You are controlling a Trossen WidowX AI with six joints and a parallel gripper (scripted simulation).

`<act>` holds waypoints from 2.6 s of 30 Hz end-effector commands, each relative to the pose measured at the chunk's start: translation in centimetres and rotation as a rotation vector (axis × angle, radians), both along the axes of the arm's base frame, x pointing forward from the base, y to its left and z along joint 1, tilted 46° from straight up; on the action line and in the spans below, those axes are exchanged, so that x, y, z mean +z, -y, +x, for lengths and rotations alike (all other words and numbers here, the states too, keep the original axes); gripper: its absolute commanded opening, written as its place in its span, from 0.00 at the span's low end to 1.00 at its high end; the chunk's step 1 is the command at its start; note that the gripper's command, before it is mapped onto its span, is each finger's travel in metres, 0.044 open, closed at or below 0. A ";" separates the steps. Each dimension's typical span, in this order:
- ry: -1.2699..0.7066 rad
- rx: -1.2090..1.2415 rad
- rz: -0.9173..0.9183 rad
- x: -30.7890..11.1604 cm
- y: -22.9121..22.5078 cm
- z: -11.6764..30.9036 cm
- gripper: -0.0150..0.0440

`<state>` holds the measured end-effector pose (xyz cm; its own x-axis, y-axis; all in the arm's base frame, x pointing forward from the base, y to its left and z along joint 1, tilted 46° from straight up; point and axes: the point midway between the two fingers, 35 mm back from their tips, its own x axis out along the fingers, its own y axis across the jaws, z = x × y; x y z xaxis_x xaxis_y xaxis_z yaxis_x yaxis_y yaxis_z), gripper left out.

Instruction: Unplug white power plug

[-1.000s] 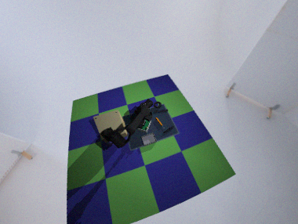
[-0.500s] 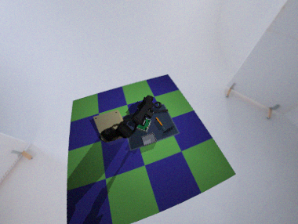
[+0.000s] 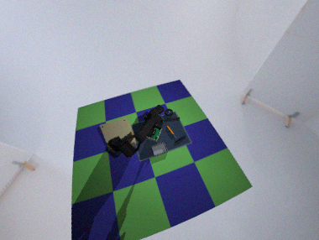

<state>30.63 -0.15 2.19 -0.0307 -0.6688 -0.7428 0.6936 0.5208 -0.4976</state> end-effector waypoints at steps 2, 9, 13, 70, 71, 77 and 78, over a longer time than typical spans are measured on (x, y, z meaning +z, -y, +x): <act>-0.050 -0.018 -0.077 0.7 -1.7 0.5 0.25; -0.103 -0.065 -0.151 0.4 -2.2 1.1 0.25; -0.064 -0.031 -0.097 0.8 -1.9 0.7 0.25; -0.033 -0.004 -0.054 -1.0 0.4 0.2 0.68; -0.033 -0.004 -0.054 -1.1 0.5 0.2 0.68; -0.033 -0.004 -0.054 -1.4 0.8 0.2 0.68; -0.033 -0.004 -0.054 -1.4 0.8 0.2 0.64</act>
<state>30.78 -0.82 0.91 -0.0599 -0.7046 -0.7071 0.6829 0.4877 -0.5439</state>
